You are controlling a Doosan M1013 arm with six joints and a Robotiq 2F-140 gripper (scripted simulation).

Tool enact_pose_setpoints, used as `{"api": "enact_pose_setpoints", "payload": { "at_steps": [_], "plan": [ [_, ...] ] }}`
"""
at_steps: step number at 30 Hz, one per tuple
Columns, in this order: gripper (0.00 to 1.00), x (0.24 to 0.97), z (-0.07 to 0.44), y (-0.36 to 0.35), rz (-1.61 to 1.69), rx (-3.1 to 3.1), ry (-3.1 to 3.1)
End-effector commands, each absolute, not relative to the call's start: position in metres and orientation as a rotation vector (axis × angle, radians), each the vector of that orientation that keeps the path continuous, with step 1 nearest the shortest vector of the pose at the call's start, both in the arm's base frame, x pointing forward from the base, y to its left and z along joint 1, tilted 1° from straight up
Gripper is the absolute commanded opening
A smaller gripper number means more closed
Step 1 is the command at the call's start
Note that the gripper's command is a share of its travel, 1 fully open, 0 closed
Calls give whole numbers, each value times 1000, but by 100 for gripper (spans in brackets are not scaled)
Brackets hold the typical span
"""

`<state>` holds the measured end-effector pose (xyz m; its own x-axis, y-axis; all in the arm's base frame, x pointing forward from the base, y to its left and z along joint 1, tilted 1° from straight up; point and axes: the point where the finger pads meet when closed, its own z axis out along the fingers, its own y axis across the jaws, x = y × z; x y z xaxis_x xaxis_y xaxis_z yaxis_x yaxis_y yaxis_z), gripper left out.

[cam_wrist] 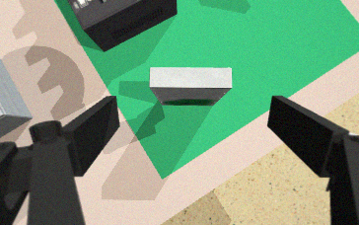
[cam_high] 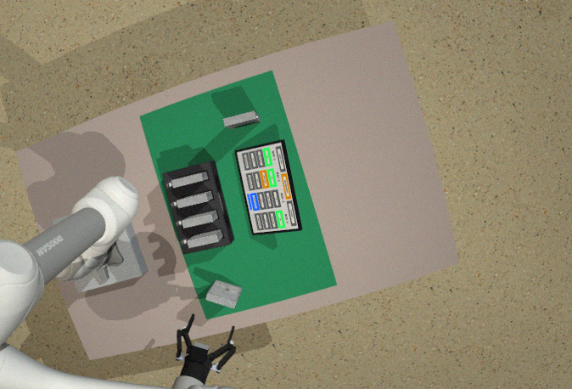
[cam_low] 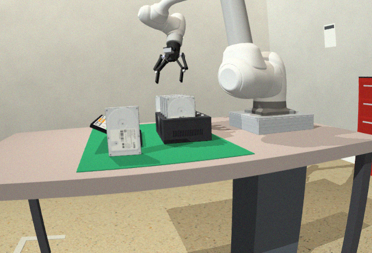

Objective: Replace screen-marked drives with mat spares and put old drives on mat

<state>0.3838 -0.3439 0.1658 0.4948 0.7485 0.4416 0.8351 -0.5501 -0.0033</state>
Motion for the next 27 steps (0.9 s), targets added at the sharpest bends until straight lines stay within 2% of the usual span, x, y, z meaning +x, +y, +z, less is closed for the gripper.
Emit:
{"api": "enact_pose_setpoints", "payload": {
  "at_steps": [1, 14, 27],
  "plan": [
    [89, 384, 167, -344, -518, -2559, -1376],
    [89, 384, 166, -344, -456, -2587, -1390],
    [89, 383, 166, -344, -62, -2741, -1472]
  ]
}}
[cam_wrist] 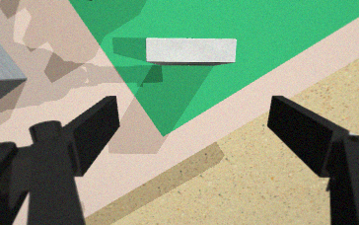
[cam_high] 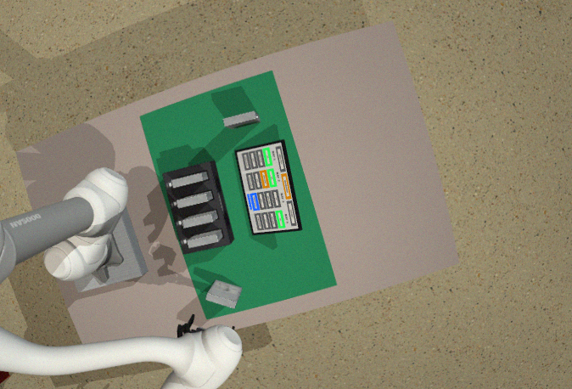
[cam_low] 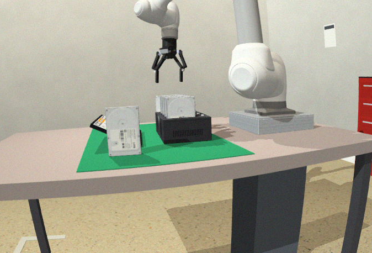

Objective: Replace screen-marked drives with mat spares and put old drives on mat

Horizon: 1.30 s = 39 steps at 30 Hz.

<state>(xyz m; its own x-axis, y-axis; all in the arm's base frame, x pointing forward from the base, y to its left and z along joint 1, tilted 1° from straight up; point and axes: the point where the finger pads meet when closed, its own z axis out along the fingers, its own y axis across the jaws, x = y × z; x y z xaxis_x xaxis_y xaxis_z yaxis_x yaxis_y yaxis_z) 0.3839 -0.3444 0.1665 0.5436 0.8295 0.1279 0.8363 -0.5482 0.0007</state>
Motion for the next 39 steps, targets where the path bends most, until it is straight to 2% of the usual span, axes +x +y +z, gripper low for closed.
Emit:
{"api": "enact_pose_setpoints", "payload": {
  "at_steps": [1, 10, 11, 39],
  "plan": [
    [89, 383, 166, -344, -62, -2741, -1472],
    [89, 384, 167, -345, 13, -2770, -1490],
    [10, 384, 167, -345, 13, -2770, -1490],
    [10, 384, 167, -345, 13, -2770, -1490]
  ]
}}
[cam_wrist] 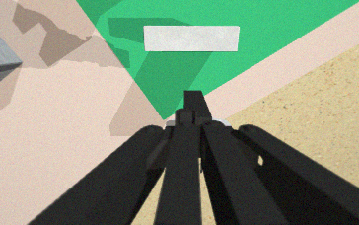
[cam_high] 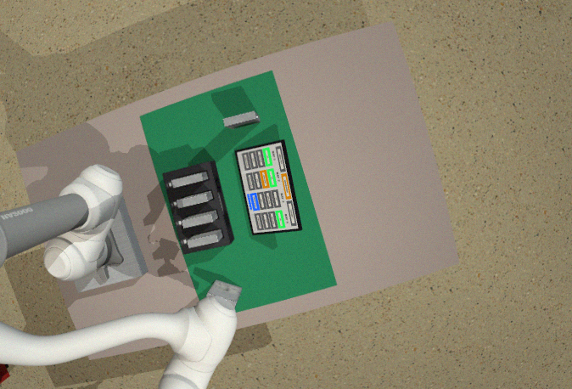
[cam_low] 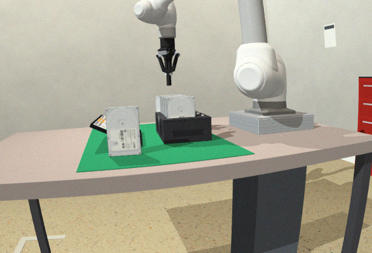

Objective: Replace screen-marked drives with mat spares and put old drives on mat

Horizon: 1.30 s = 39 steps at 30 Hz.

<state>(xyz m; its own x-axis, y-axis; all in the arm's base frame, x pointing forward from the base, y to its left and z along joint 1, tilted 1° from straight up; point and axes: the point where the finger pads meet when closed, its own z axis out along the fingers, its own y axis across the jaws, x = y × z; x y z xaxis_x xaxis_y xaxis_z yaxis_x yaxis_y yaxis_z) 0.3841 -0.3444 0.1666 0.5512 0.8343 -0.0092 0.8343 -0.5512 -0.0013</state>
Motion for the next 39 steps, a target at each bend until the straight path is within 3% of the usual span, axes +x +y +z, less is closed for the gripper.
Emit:
{"api": "enact_pose_setpoints", "payload": {
  "at_steps": [1, 15, 23, 39],
  "plan": [
    [10, 384, 167, -345, -13, 2763, 1486],
    [10, 420, 181, -327, -12, 2837, 1338],
    [10, 511, 218, -256, -9, 3047, 741],
    [10, 609, 276, -97, -7, 3130, -165]
  ]
}}
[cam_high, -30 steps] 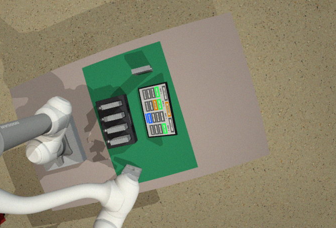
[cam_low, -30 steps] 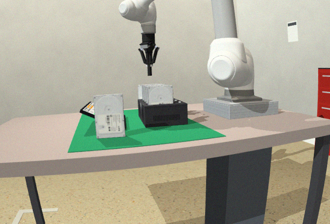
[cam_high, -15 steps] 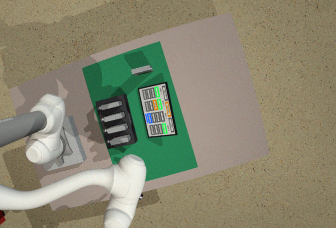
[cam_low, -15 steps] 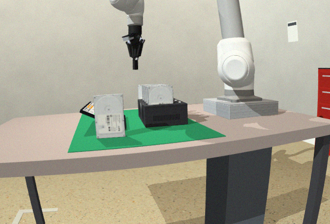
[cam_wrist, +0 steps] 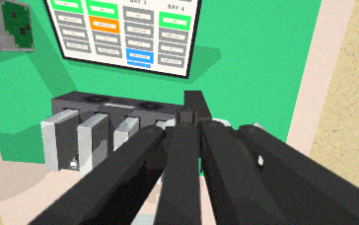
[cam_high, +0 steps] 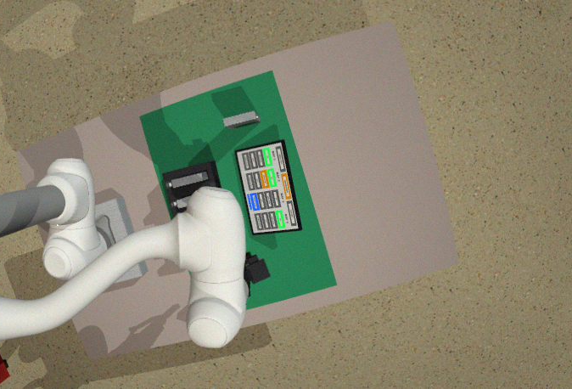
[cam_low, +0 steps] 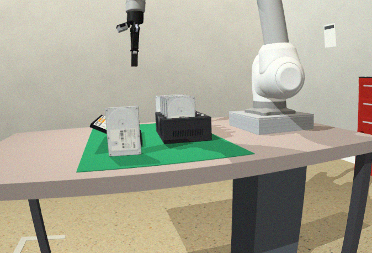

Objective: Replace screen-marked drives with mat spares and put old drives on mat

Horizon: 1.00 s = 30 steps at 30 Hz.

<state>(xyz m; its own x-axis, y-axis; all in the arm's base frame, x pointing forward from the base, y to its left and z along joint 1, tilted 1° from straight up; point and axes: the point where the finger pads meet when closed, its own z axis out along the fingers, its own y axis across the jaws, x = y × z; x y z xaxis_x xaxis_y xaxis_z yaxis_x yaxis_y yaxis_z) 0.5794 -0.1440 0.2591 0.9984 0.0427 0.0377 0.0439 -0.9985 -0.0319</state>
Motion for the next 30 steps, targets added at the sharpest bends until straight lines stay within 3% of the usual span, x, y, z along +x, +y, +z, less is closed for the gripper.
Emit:
{"api": "enact_pose_setpoints", "payload": {
  "at_steps": [1, 10, 30],
  "plan": [
    [10, 615, 280, -87, 7, -3144, 174],
    [10, 668, 310, 2, 7, -3144, 177],
    [10, 668, 310, 2, 7, -3144, 177]
  ]
}}
